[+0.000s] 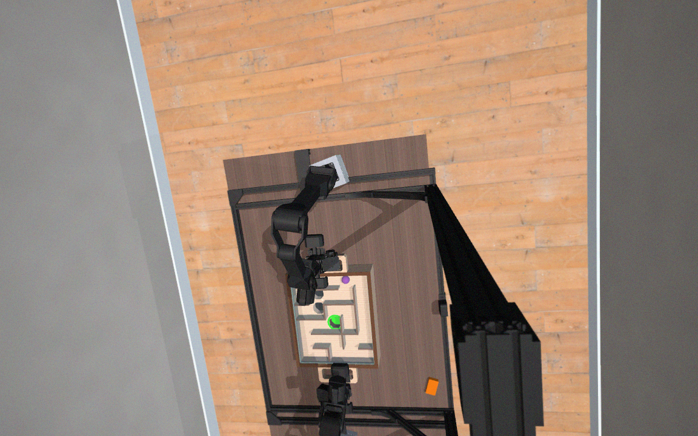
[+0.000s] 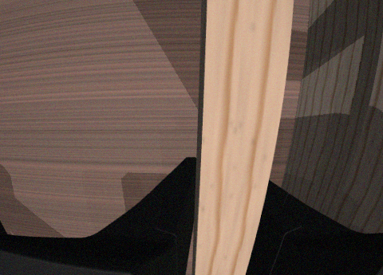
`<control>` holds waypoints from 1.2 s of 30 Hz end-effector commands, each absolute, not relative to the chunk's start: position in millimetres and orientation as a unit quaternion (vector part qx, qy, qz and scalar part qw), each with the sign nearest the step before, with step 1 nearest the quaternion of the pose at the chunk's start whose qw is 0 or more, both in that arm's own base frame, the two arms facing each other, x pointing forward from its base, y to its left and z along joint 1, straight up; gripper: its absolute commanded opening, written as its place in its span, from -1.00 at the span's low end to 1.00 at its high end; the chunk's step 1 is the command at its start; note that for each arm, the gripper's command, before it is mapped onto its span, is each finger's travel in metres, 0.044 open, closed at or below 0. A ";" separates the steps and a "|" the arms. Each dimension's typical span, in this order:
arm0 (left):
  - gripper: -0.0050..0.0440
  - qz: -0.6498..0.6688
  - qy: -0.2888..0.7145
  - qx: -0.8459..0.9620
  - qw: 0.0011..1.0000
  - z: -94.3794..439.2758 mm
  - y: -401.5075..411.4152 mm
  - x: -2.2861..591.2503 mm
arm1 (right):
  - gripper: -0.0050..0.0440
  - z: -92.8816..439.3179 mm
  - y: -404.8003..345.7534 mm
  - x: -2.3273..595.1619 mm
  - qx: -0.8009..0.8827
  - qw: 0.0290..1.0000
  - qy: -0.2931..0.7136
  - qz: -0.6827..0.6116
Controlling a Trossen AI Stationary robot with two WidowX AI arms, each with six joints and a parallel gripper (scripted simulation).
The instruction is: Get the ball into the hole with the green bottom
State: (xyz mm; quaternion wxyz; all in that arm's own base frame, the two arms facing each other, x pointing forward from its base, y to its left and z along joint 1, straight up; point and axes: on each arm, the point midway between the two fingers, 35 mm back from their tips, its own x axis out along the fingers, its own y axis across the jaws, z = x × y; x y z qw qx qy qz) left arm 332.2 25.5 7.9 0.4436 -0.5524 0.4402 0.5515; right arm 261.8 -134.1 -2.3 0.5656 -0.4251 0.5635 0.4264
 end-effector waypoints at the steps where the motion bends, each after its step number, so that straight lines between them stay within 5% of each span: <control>1: -0.71 0.552 0.442 -0.552 0.442 14.6 24.9 332.3 | -0.71 8.2 -134.8 261.7 -0.426 0.565 0.565 0.426; 36: -0.71 0.562 0.437 -0.543 0.446 43.0 23.9 332.8 | -0.71 33.6 -133.7 261.8 -0.434 0.558 0.571 0.418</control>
